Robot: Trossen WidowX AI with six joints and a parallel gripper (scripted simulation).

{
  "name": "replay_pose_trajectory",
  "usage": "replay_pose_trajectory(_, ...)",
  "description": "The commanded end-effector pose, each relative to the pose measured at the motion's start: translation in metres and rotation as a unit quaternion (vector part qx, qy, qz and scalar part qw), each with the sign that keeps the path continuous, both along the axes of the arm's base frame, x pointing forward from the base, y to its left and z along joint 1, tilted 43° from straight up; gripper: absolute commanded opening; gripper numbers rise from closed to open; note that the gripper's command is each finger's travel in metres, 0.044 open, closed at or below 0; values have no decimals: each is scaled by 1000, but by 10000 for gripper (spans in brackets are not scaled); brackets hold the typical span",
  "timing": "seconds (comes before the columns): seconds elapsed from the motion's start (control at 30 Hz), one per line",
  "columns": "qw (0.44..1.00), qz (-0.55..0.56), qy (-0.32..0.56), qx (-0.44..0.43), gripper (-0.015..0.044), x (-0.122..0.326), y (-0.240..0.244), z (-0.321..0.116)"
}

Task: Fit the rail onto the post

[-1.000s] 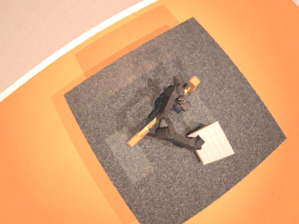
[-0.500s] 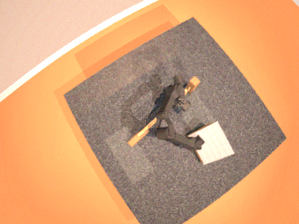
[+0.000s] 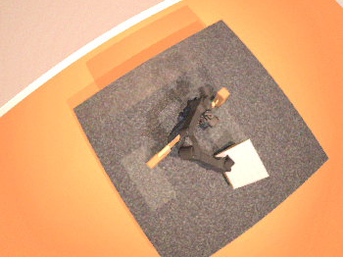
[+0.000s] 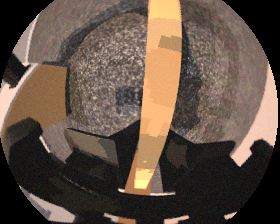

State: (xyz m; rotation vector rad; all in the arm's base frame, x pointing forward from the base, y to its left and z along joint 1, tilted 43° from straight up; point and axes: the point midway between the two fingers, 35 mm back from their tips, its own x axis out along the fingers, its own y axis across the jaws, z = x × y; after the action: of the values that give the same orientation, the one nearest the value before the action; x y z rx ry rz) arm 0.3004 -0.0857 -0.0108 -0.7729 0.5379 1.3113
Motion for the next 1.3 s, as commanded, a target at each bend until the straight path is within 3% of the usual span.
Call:
replay_pose_trajectory(0.0, 1000, -3, 0, -2, 0, -1, -3, 2)
replay_pose_trajectory(1.27, 1000, -3, 0, -2, 0, -1, -3, 1)
